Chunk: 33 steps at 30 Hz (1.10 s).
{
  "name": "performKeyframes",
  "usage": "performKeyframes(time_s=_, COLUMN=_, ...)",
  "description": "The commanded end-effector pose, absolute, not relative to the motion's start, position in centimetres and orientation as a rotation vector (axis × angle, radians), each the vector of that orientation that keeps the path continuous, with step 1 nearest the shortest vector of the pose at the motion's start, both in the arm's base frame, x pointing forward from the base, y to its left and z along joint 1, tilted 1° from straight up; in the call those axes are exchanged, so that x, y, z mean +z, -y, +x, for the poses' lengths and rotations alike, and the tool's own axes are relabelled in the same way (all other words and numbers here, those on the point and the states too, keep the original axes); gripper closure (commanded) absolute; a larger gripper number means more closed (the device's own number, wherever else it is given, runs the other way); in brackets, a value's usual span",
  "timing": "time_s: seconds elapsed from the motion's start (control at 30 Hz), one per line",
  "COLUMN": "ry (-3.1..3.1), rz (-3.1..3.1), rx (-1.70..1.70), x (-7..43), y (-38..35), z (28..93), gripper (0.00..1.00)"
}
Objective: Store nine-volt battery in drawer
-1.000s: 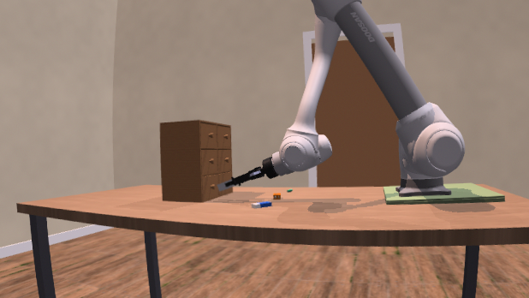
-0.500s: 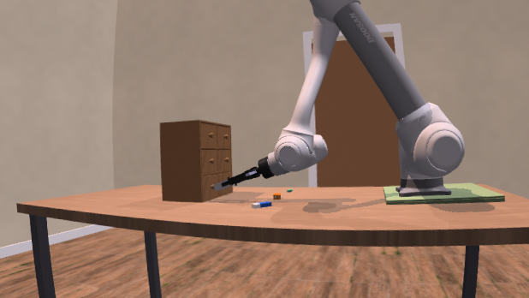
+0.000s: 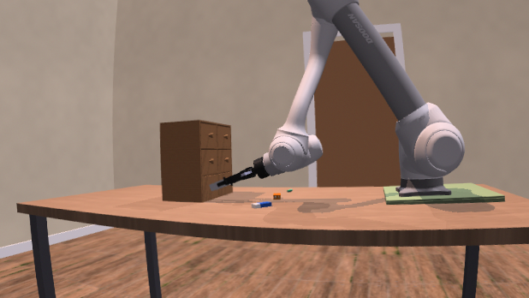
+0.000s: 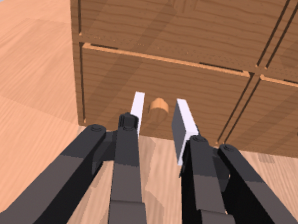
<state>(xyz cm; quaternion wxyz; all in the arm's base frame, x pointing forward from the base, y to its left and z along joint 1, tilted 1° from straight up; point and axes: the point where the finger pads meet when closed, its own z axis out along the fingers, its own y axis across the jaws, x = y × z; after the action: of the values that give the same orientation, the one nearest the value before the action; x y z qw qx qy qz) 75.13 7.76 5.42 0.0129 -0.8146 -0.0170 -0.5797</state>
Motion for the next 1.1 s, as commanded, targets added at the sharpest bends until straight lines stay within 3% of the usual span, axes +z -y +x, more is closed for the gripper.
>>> performKeyframes(time_s=0.0, ry=0.053, rz=-2.538, rx=-1.806, x=5.43, y=-7.77, z=75.22, gripper=0.80)
performKeyframes(time_s=0.83, ry=0.053, rz=-2.538, rx=-1.806, x=5.43, y=-7.77, z=75.24, gripper=0.80)
performKeyframes(time_s=0.87, ry=0.053, rz=-2.538, rx=-1.806, x=5.43, y=-7.77, z=75.24, gripper=0.92)
performKeyframes(time_s=1.07, ry=0.053, rz=-2.538, rx=-1.806, x=5.43, y=-7.77, z=75.24, gripper=0.92)
